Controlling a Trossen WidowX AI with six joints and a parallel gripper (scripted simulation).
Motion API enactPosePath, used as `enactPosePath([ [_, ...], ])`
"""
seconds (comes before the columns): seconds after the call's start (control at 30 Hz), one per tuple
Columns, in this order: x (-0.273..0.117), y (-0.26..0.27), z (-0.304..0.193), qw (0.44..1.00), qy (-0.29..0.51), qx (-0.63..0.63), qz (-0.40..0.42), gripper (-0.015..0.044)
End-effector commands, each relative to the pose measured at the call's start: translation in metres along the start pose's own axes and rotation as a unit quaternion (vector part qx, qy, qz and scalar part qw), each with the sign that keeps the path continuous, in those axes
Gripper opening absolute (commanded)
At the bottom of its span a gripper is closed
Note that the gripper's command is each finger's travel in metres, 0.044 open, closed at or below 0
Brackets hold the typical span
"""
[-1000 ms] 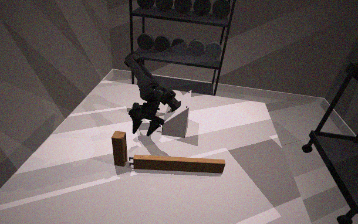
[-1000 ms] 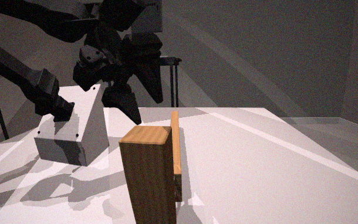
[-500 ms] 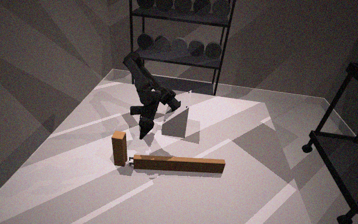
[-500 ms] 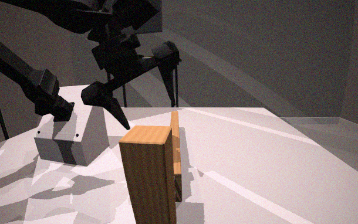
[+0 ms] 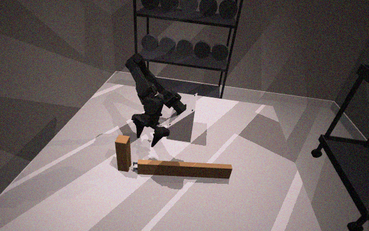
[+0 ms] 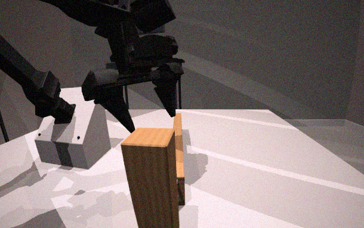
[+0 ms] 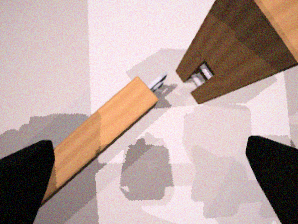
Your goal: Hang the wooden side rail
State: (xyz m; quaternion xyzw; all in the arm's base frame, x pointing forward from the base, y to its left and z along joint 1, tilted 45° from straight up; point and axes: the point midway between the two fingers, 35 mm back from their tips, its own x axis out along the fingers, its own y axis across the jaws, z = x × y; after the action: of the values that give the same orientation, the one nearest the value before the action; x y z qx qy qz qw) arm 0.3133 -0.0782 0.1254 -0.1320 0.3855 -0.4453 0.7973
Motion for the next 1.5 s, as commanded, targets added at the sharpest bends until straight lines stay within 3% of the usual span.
enactPosePath([
  [0.0,0.010,0.007,0.007,0.880,0.065,-0.471,0.014,0.0440],
  [0.43,0.011,-0.004,0.011,0.655,0.106,-0.748,0.030,0.0440],
  [1.03,0.010,-0.020,0.019,0.229,0.136,-0.960,0.091,0.0440],
  [1.47,0.010,-0.020,0.019,0.220,0.136,-0.962,0.092,0.0440],
])
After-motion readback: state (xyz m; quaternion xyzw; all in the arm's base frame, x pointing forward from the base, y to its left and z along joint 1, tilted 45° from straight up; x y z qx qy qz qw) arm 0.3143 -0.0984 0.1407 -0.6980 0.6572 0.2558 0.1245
